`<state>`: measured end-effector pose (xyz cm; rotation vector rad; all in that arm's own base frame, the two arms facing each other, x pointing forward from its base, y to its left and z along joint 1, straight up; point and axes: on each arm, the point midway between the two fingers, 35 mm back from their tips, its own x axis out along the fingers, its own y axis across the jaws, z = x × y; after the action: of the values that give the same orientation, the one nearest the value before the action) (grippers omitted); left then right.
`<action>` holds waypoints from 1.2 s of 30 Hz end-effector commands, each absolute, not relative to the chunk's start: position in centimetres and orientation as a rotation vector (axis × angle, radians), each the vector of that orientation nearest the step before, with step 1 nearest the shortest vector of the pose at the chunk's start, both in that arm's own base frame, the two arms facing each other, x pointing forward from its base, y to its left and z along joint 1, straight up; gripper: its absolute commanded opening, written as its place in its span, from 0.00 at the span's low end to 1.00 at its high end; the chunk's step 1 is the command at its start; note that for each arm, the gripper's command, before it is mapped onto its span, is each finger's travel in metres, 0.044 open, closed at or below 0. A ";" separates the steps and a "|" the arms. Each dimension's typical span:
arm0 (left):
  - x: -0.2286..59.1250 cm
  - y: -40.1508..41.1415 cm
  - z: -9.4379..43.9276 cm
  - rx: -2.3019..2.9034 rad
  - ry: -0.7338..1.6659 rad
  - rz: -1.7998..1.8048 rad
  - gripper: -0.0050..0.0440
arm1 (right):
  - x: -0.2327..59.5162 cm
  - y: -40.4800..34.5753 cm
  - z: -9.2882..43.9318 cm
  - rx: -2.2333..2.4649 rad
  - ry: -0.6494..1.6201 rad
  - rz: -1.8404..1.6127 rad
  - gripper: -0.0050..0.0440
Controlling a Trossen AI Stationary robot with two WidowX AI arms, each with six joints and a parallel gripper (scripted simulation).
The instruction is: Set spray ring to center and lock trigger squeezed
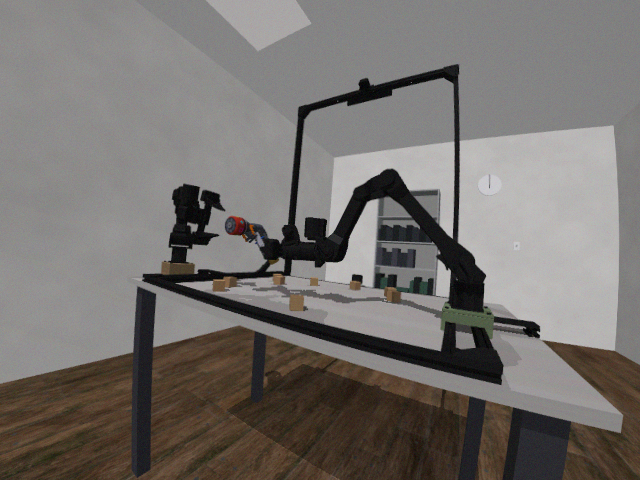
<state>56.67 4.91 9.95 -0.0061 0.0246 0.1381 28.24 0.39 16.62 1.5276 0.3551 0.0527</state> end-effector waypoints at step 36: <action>56.8 4.9 10.8 0.000 0.000 0.139 0.10 | 32.7 1.5 15.5 1.555 0.237 0.165 0.92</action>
<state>56.67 4.89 9.96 -0.0061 0.0245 0.1379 32.04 1.42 15.08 1.5524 0.2488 0.1578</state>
